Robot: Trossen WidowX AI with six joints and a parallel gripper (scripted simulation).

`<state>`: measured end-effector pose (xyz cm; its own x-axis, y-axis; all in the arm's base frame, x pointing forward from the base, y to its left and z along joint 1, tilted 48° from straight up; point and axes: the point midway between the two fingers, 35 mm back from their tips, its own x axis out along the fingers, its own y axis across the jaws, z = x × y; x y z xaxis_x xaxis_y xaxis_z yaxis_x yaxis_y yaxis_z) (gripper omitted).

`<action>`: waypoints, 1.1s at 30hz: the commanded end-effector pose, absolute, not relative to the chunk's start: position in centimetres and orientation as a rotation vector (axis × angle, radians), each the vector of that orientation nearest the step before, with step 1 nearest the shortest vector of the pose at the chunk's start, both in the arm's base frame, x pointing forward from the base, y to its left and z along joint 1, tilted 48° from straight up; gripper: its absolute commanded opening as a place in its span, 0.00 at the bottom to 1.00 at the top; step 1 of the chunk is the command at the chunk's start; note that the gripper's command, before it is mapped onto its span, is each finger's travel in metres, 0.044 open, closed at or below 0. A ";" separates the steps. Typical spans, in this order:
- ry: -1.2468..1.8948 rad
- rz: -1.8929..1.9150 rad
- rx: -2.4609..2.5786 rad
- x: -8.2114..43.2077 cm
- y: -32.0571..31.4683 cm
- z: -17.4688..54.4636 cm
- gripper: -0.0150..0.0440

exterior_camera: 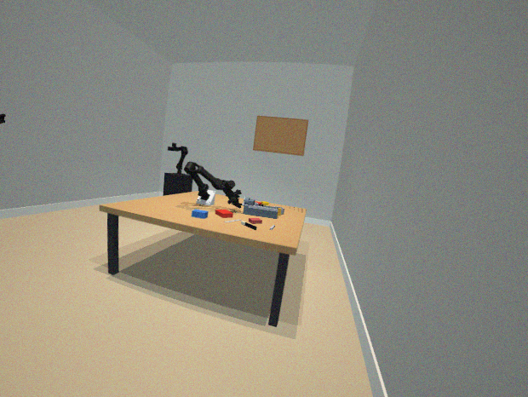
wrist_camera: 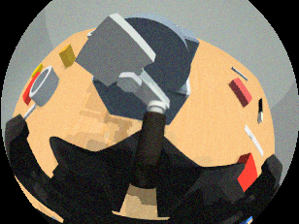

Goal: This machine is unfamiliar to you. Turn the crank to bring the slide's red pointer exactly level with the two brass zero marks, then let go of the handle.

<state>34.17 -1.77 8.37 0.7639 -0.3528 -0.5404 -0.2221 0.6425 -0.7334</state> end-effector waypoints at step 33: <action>0.706 -0.097 -0.890 33.9 0.1 11.4 0.25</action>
<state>34.03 -0.54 10.84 0.7646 -0.3658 -0.5307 -0.2087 0.6385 -0.7408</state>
